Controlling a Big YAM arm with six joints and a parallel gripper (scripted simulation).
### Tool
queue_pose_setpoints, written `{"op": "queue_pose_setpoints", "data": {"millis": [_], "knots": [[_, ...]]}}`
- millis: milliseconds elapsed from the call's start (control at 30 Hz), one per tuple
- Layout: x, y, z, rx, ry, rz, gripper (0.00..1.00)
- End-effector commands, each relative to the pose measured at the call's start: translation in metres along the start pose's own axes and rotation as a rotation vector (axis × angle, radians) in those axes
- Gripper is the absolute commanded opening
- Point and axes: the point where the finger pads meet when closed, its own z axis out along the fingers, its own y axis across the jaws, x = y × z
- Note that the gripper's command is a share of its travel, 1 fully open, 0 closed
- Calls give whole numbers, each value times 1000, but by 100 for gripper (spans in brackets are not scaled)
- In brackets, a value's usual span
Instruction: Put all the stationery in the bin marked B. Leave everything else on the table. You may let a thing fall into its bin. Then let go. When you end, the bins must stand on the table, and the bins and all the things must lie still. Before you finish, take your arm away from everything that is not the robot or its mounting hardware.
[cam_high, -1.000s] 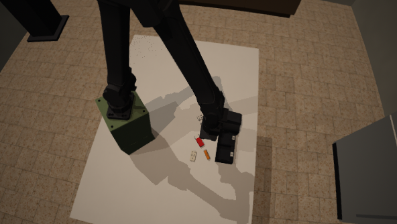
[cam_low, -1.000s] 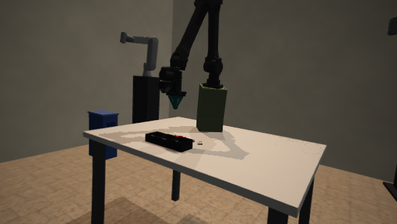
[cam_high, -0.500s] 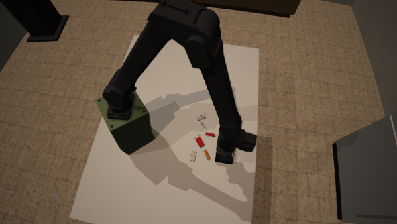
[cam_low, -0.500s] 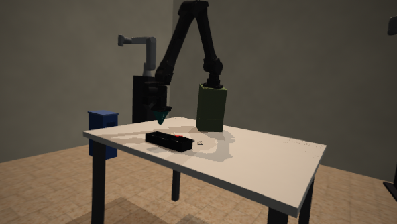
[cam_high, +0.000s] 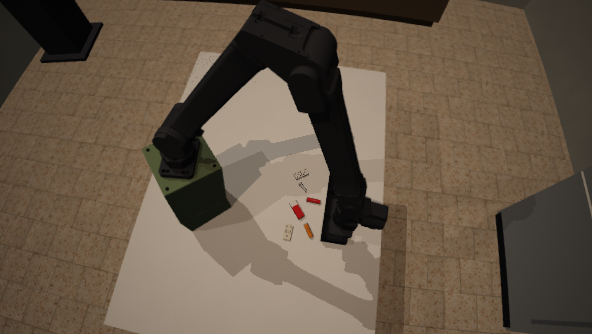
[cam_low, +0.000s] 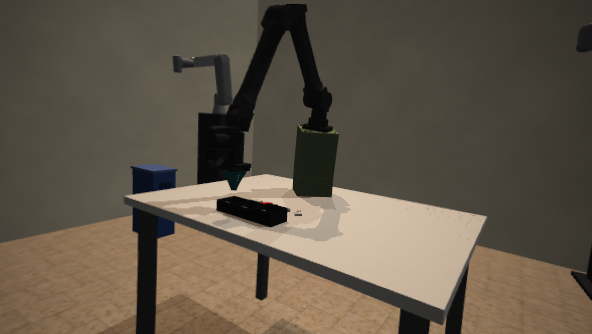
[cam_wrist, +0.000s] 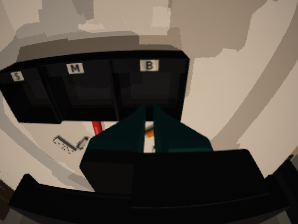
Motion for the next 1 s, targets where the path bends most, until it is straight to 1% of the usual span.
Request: {"op": "queue_pose_setpoints", "data": {"millis": [0,100,133,267,500,600,833,900,967], "knots": [[-17,5,10,-3,-29,-14,8],[-17,5,13,-3,-28,-11,8],[-16,0,15,-1,-29,0,8],[-16,5,26,-2,-27,-5,8],[-14,2,45,-1,-26,0,8],[-14,5,54,-2,-24,-6,8],[-14,1,60,-1,-25,0,8],[-25,2,49,1,-48,-3,8],[-25,2,49,1,-49,-3,8]]}}
